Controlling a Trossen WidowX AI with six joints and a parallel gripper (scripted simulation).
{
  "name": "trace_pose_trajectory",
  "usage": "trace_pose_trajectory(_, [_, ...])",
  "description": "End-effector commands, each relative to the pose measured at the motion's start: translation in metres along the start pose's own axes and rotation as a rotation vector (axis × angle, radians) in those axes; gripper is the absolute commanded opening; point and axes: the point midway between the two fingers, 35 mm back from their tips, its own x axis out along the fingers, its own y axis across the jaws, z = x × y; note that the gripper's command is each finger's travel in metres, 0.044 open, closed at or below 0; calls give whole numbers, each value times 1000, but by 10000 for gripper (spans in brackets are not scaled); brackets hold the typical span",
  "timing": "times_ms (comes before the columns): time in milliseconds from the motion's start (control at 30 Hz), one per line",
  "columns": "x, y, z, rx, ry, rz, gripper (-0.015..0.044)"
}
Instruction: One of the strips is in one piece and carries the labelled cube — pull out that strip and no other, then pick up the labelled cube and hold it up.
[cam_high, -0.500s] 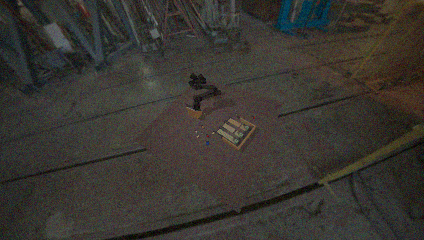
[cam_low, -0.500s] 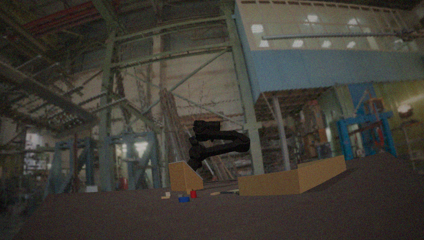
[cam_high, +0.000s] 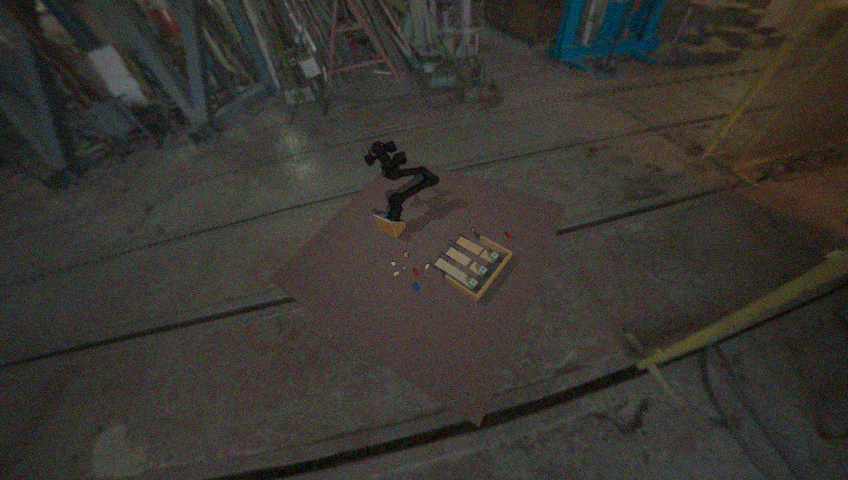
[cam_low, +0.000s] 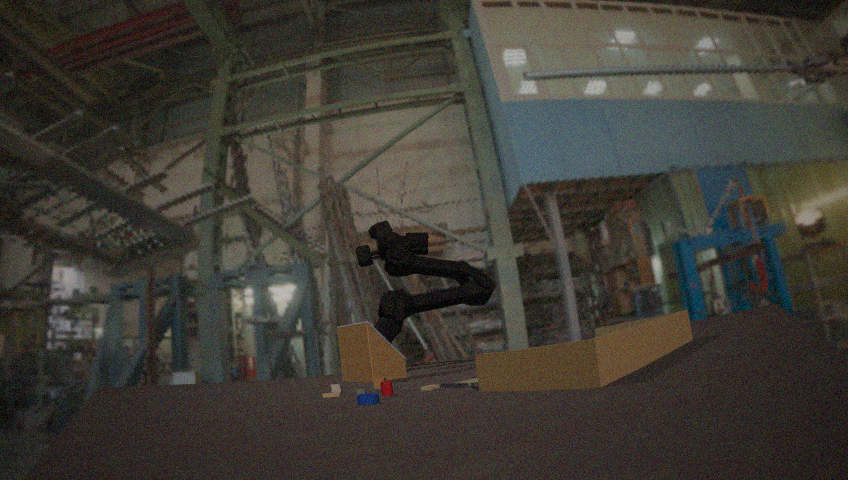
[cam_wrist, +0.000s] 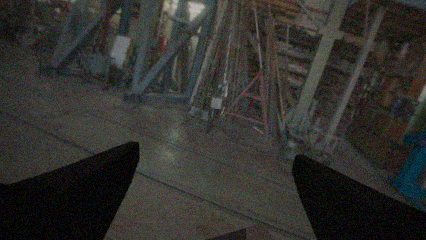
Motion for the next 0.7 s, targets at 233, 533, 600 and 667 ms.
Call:
trace_pose_trajectory(233, [-73,69,119,242,-602,374,400])
trace_pose_trajectory(533, [-198,105,177,430,-1012,855,400])
trace_pose_trajectory(600, [-230,109,182,463,-1088,982,400])
trace_pose_trajectory(667, [-263,111,184,490,-1157,1116,400])
